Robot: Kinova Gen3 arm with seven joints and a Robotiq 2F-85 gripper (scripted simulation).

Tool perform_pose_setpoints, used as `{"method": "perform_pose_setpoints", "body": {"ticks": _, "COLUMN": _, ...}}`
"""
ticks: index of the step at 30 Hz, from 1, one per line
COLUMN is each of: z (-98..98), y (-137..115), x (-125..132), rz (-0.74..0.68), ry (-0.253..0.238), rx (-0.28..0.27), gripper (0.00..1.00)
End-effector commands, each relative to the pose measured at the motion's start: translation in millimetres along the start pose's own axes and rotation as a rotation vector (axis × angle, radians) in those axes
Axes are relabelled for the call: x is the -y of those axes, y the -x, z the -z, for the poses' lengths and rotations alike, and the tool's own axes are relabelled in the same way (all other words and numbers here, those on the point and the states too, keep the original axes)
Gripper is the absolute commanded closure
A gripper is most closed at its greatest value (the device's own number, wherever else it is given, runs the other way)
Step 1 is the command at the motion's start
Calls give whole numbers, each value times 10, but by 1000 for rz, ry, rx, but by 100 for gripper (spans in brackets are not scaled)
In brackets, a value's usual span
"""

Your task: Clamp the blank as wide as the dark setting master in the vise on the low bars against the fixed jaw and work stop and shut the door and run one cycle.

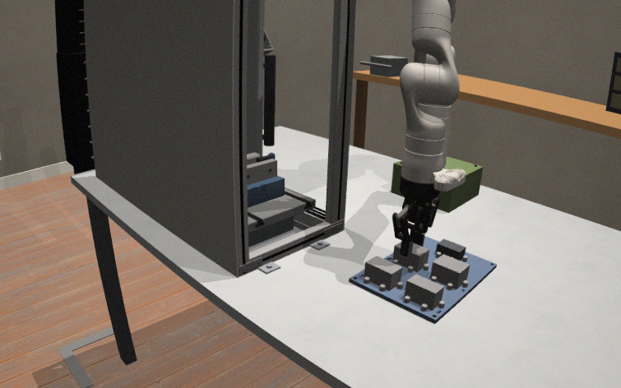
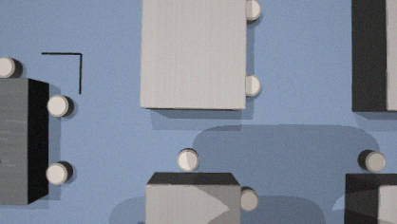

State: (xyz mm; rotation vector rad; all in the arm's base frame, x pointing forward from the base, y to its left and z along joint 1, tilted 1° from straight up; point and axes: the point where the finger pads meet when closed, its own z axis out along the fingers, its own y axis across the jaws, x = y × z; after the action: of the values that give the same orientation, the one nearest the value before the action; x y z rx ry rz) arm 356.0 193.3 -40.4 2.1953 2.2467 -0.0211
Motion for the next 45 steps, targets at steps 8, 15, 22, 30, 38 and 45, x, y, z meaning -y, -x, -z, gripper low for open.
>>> {"method": "perform_pose_setpoints", "body": {"ticks": 8, "z": 6, "y": -3, "x": -6, "rz": 0, "ry": 2, "rx": -1, "gripper": 0}}
{"method": "perform_pose_setpoints", "body": {"ticks": 15, "z": 6, "y": -3, "x": -6, "rz": 0, "ry": 2, "rx": -1, "gripper": 0}}
{"method": "perform_pose_setpoints", "body": {"ticks": 22, "z": 6, "y": -3, "x": -6, "rz": 0, "ry": 2, "rx": -1, "gripper": 0}}
{"method": "perform_pose_setpoints", "body": {"ticks": 30, "z": 6, "y": -3, "x": -6, "rz": 0, "ry": 2, "rx": -1, "gripper": 0}}
{"method": "perform_pose_setpoints", "body": {"ticks": 38, "z": 6, "y": -3, "x": -6, "rz": 0, "ry": 2, "rx": -1, "gripper": 0}}
{"method": "perform_pose_setpoints", "body": {"ticks": 45, "z": 6, "y": -3, "x": -6, "rz": 0, "ry": 2, "rx": -1, "gripper": 0}}
